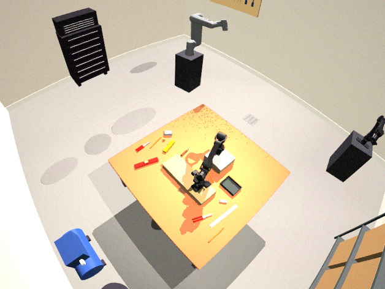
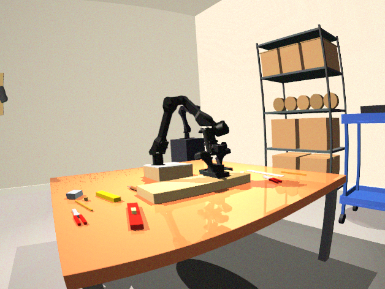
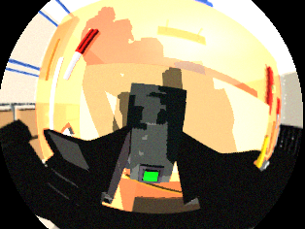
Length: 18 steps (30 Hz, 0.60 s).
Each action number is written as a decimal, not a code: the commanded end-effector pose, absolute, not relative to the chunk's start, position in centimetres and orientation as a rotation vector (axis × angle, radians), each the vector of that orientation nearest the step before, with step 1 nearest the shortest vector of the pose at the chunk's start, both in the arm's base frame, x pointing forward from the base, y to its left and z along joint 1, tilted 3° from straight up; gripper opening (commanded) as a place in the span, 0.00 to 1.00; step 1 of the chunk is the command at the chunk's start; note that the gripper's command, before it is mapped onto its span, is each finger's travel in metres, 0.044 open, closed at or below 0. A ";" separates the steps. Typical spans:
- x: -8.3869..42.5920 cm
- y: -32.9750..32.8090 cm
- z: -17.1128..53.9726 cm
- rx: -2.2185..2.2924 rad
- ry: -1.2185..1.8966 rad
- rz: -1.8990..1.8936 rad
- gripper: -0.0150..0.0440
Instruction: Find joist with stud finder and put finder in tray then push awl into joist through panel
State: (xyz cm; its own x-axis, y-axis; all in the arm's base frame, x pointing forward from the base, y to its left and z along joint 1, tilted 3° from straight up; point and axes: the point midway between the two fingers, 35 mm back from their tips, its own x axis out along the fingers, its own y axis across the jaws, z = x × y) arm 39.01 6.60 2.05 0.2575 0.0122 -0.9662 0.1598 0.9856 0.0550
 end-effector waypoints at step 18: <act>38.4 3.1 1.8 0.145 1.309 -0.111 0.25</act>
State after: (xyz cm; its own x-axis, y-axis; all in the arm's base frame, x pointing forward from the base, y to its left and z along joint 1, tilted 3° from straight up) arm 38.60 3.94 1.92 0.2573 0.0099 -0.9663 0.1604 0.9856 0.0529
